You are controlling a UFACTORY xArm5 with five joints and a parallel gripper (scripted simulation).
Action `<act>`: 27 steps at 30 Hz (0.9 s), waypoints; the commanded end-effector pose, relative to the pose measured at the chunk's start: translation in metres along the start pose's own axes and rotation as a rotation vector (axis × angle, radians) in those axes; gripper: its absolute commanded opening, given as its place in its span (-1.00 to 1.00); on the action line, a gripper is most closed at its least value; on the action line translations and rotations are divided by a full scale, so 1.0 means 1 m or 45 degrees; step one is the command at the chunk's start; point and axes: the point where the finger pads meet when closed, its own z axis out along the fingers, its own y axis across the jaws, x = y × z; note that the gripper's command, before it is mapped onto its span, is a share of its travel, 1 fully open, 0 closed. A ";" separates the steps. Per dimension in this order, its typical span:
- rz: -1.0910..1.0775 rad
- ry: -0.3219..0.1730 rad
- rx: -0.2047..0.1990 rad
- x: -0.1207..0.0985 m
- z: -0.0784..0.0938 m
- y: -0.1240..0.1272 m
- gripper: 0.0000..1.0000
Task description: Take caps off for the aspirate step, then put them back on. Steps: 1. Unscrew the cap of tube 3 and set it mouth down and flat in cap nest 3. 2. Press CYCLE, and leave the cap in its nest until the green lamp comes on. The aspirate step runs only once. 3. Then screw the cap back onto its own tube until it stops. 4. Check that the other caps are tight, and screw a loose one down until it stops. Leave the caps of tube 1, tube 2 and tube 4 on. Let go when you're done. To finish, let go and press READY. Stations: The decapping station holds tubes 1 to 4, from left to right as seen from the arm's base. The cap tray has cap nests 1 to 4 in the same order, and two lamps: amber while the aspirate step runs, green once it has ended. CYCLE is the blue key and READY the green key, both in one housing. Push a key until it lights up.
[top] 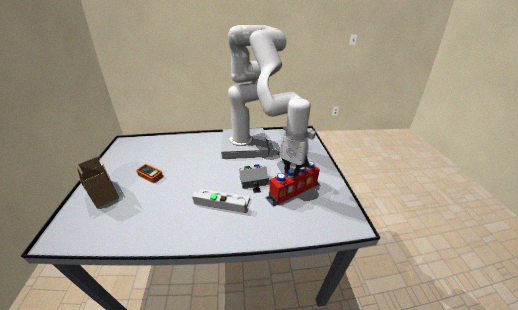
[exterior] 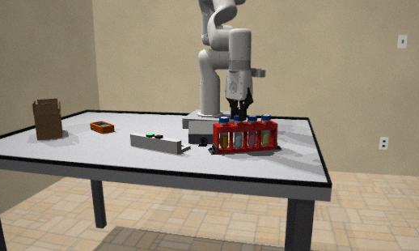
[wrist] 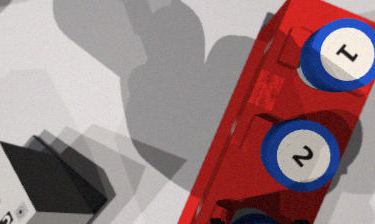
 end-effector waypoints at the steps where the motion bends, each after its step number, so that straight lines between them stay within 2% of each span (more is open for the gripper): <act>1: 0.000 0.012 -0.010 0.000 -0.001 0.001 -1.00; 13: 0.000 0.012 -0.010 0.000 -0.001 0.001 -1.00; 27: 0.509 0.014 -0.008 0.000 0.000 0.001 -1.00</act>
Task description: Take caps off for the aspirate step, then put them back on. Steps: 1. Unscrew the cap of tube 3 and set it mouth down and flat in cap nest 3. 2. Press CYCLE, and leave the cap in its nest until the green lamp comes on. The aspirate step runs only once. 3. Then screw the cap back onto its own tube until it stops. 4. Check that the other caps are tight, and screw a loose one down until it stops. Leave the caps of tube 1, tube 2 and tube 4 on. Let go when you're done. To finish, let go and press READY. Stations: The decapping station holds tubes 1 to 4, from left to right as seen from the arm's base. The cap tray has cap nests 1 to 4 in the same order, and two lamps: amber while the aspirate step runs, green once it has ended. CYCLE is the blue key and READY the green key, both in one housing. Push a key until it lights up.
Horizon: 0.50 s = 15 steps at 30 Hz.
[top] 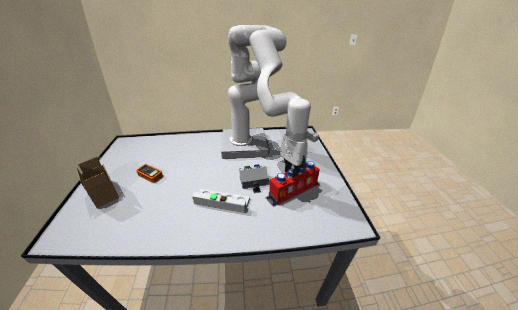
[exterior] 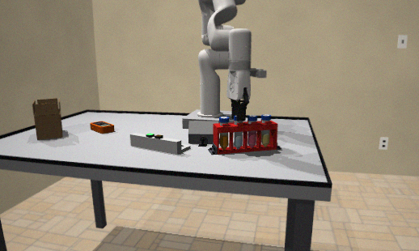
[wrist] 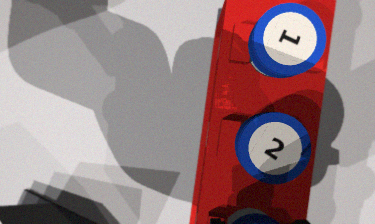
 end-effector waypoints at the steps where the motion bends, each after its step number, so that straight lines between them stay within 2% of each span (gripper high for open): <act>1: 0.209 0.015 -0.006 0.000 -0.001 0.001 -1.00; 7: 0.464 0.016 -0.005 0.000 0.000 0.001 -1.00; 15: 0.658 0.016 -0.004 0.000 0.000 0.001 -1.00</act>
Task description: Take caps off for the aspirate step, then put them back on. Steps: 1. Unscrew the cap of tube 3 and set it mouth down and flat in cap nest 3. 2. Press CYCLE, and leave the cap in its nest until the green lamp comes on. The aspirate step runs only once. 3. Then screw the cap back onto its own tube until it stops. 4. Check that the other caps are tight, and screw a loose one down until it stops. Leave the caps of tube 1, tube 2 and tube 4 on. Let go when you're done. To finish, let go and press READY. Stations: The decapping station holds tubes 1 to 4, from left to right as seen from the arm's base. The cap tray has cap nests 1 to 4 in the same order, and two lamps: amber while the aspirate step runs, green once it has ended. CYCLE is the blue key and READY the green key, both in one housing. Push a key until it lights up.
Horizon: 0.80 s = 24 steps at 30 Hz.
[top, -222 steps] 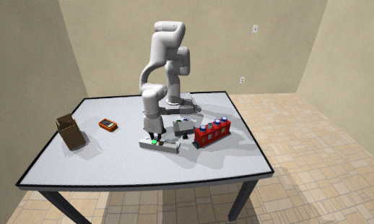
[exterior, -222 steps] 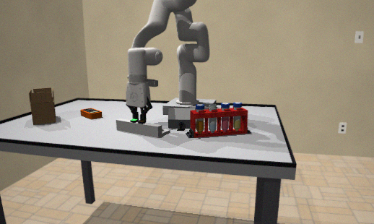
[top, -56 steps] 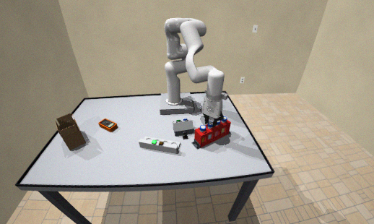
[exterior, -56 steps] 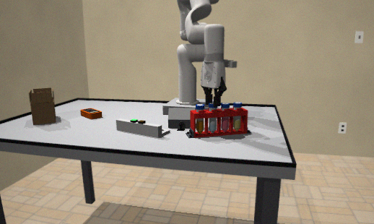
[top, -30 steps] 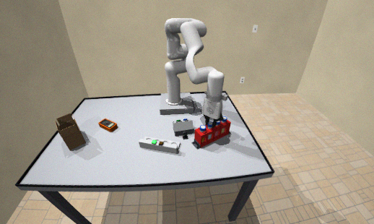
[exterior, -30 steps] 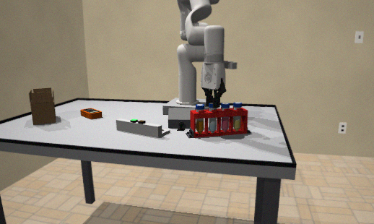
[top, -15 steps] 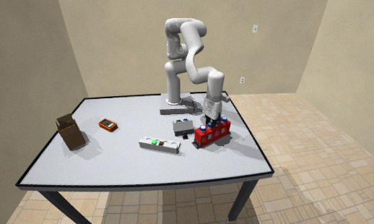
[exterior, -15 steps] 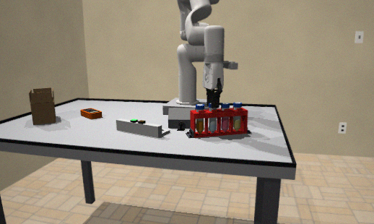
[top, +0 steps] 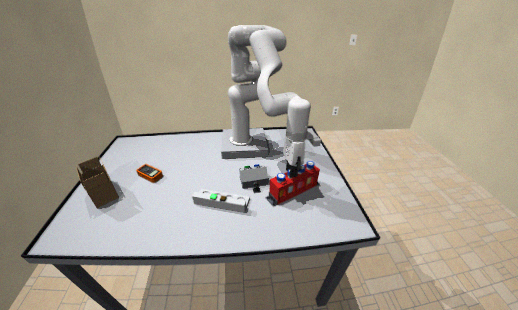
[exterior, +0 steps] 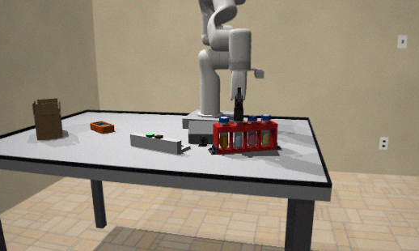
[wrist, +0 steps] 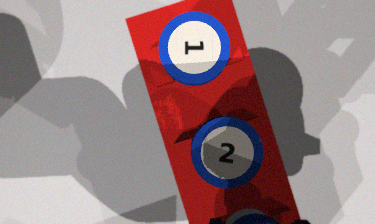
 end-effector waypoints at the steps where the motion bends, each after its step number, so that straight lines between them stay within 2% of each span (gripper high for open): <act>1: 0.102 0.016 0.000 0.000 0.000 0.001 -1.00; 4: 0.102 0.016 0.000 0.000 0.000 0.001 -1.00; 5: 0.102 0.016 0.000 0.000 0.000 0.001 -0.08; 17: 0.102 0.016 0.000 0.000 0.000 0.001 -0.08; 24: -0.254 0.016 -0.002 0.000 -0.001 0.001 -0.08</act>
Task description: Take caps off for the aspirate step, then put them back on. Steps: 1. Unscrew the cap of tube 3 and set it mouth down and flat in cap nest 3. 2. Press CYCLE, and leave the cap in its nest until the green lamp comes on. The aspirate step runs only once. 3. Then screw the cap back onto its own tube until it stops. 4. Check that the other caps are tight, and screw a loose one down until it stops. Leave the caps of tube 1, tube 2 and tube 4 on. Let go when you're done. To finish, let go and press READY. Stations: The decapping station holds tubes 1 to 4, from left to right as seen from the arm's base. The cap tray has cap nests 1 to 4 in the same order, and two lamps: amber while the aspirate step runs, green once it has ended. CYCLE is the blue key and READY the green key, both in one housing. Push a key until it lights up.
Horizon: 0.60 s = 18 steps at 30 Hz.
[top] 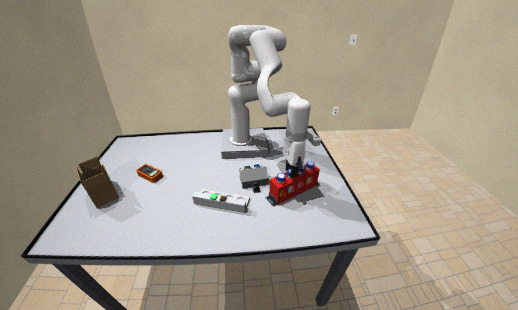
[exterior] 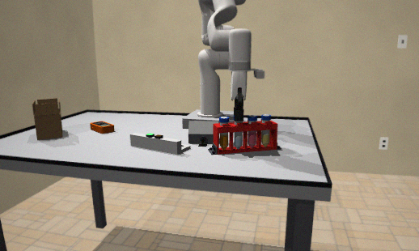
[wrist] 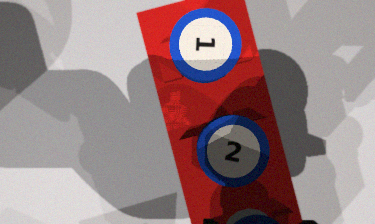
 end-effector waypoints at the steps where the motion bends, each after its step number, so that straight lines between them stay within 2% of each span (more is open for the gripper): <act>1: -0.244 0.016 -0.003 0.000 -0.002 0.002 -0.08; 4: -0.295 0.016 -0.003 0.000 -0.002 0.002 -0.08; 14: -0.805 0.015 -0.006 0.000 -0.002 0.002 -0.08; 18: -0.837 0.015 -0.006 0.000 -0.002 0.002 -0.08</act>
